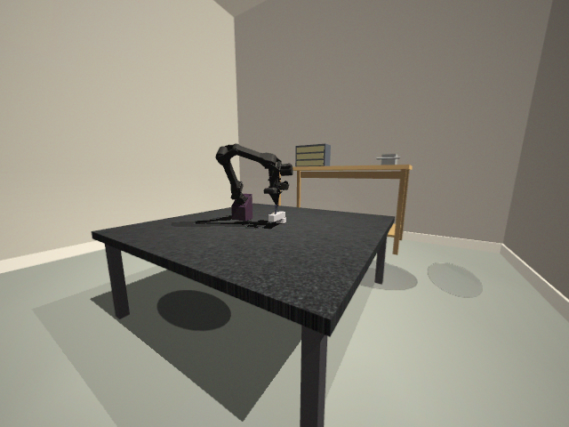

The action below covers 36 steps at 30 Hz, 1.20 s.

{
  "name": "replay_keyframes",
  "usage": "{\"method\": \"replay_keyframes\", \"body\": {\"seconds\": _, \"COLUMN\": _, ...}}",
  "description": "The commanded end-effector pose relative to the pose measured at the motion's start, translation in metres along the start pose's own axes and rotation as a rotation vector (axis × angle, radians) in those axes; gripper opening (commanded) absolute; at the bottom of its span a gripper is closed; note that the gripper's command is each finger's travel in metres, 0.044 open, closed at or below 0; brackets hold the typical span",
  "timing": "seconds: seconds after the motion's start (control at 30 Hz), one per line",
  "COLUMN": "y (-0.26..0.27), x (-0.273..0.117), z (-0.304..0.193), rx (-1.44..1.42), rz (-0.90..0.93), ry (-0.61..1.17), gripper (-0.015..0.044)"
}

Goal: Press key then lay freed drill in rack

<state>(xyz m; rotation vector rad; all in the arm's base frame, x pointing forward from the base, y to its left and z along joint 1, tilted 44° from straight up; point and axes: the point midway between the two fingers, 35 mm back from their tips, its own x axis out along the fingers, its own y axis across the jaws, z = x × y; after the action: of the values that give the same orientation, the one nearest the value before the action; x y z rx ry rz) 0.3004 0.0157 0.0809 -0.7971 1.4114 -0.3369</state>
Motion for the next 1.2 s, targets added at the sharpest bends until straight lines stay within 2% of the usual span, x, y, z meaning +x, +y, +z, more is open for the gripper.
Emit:
{"method": "replay_keyframes", "body": {"seconds": 0.0, "y": -0.008, "x": 0.024, "z": -0.006, "rx": 0.017, "rz": -0.029, "ry": 0.057, "gripper": 0.0}}
{"method": "replay_keyframes", "body": {"seconds": 0.3, "y": -0.009, "x": 0.028, "z": -0.006, "rx": 0.017, "rz": -0.03, "ry": 0.057, "gripper": 0.0}}
{"method": "replay_keyframes", "body": {"seconds": 0.43, "y": -0.008, "x": 0.008, "z": -0.001, "rx": 0.017, "rz": -0.026, "ry": 0.056, "gripper": 0.0105}}
{"method": "replay_keyframes", "body": {"seconds": 0.6, "y": -0.005, "x": -0.044, "z": 0.005, "rx": 0.017, "rz": -0.026, "ry": 0.057, "gripper": 0.0236}}
{"method": "replay_keyframes", "body": {"seconds": 0.7, "y": -0.005, "x": -0.047, "z": 0.005, "rx": 0.017, "rz": -0.026, "ry": 0.057, "gripper": 0.0315}}
{"method": "replay_keyframes", "body": {"seconds": 0.73, "y": -0.004, "x": -0.036, "z": 0.006, "rx": -0.004, "rz": -0.03, "ry": 0.041, "gripper": 0.0341}}
{"method": "replay_keyframes", "body": {"seconds": 0.87, "y": 0.036, "x": -0.013, "z": 0.015, "rx": -0.375, "rz": -0.017, "ry": 0.047, "gripper": 0.044}}
{"method": "replay_keyframes", "body": {"seconds": 1.03, "y": 0.095, "x": 0.022, "z": 0.014, "rx": -0.929, "rz": 0.003, "ry": 0.054, "gripper": 0.044}}
{"method": "replay_keyframes", "body": {"seconds": 1.17, "y": 0.121, "x": 0.04, "z": 0.009, "rx": -1.195, "rz": 0.013, "ry": 0.058, "gripper": 0.044}}
